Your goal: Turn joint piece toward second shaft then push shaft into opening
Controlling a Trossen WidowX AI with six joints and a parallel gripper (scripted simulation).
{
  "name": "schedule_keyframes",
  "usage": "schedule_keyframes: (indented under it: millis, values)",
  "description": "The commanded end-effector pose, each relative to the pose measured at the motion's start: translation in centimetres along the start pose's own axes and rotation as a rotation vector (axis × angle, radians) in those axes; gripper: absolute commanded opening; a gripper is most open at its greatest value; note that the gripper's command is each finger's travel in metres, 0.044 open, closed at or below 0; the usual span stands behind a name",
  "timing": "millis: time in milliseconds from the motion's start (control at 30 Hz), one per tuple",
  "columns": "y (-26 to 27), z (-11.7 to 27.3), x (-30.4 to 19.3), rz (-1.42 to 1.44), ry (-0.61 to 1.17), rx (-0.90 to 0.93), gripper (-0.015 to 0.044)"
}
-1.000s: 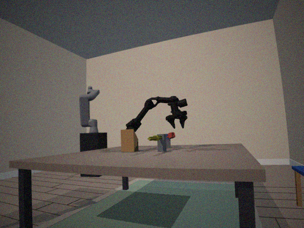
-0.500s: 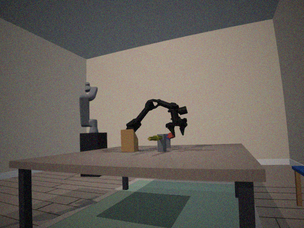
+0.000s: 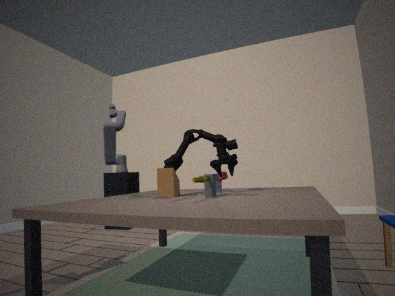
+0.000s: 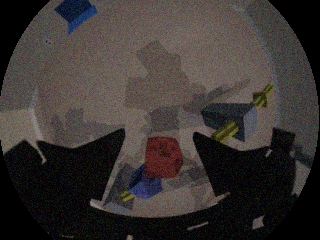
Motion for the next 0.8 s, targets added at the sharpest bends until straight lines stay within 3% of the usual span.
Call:
schedule_keyframes:
  millis: [0, 767]
  values:
    - [0.0, 0.1, -1.5, -0.004, 0.002, -0.007, 0.044]
    - [0.0, -2.8, -1.9, -0.004, 0.002, -0.006, 0.044]
Point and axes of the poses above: the point midway between the two fingers, 35 mm back from their tips, its own z axis back along the fingers, its own y axis across the jaws, x = y × z, the point moved 9 cm from there along z, back along the fingers, and after that the axes turned 10 degrees about z, right-handed, at the moved point
